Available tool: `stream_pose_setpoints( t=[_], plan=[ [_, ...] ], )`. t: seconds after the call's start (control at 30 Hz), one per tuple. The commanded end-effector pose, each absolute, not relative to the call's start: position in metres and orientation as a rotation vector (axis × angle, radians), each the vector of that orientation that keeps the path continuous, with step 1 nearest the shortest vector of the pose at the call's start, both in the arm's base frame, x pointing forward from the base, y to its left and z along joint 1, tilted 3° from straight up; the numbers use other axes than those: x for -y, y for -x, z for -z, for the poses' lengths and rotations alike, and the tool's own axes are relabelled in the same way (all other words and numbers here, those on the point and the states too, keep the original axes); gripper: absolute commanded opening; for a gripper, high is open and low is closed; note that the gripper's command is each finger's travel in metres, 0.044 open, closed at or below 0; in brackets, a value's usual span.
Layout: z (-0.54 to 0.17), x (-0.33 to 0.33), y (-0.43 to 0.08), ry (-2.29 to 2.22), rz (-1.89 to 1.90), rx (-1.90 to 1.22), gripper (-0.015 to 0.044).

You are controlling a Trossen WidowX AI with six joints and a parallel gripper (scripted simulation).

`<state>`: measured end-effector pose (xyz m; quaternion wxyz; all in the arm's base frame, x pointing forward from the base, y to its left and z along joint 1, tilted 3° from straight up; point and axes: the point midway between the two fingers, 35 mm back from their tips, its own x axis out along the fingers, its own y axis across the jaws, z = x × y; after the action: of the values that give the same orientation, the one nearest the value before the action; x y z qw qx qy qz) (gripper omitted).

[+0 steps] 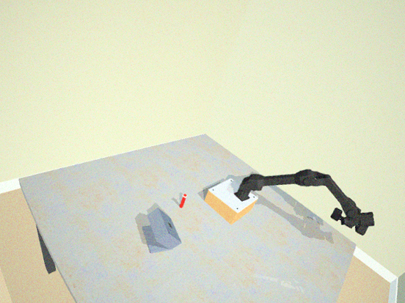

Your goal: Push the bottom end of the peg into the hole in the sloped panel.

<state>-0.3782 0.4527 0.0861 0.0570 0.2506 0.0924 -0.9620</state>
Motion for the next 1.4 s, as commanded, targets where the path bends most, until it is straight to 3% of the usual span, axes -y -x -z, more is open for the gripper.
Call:
stream_pose_setpoints(
  t=[0.0, 1.1, 1.37],
  plan=[
    [-0.083, -0.466, 0.355, -0.815, 2.959, -0.234, 0.044],
    [-0.082, -0.538, 0.13, -1.253, 3.301, 0.151, 0.044],
    [-0.083, -0.533, 0.102, -1.343, 3.289, 0.1, 0.044]
  ],
)
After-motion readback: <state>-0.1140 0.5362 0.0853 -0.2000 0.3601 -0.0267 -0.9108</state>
